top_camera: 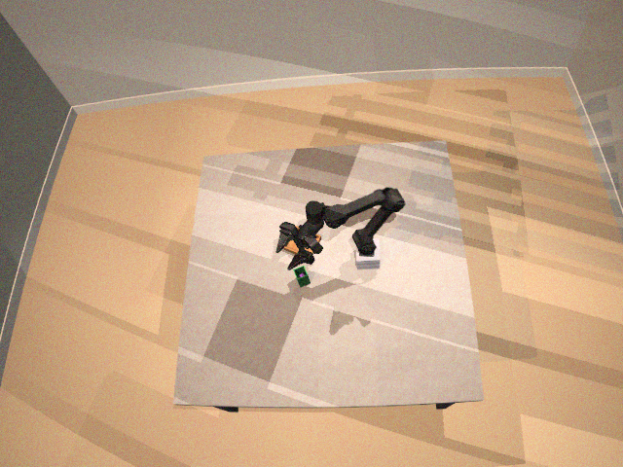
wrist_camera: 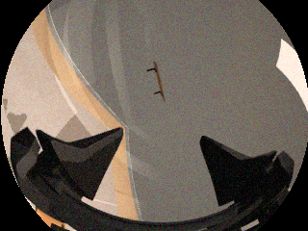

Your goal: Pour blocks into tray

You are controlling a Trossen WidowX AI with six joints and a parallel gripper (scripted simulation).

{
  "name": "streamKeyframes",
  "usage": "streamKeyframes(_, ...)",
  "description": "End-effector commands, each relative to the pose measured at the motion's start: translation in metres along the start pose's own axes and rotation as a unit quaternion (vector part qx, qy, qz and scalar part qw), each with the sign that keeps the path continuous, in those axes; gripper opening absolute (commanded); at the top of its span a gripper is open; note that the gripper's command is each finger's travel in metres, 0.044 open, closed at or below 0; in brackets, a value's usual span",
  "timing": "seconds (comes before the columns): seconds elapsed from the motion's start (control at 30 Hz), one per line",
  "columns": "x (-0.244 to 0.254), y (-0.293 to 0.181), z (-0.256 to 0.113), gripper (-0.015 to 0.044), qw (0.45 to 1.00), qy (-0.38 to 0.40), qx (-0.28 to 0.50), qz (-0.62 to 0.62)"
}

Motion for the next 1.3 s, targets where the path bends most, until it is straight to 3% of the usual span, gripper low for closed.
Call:
streamKeyframes(0.0,0.034,-0.028,-0.013,0.044,0.99,0.018,0.073,0.116)
streamKeyframes(0.33,0.119,-0.086,-0.057,0.044,0.903,0.018,0.246,0.352)
streamKeyframes(0.77,0.23,-0.139,-0.136,0.044,0.702,-0.056,0.449,0.55)
streamKeyframes(1.27,0.252,-0.154,-0.135,0.044,0.698,-0.058,0.452,0.552)
Point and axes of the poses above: the point midway between the two fingers, 35 mm back from their tips, its own z axis out along the fingers, its own x axis across the jaws, y = z × x, the point moved 3 cm from there along -z, back along the fingers, and after that the axes turned 5 degrees about z, right-handed, at the moved point
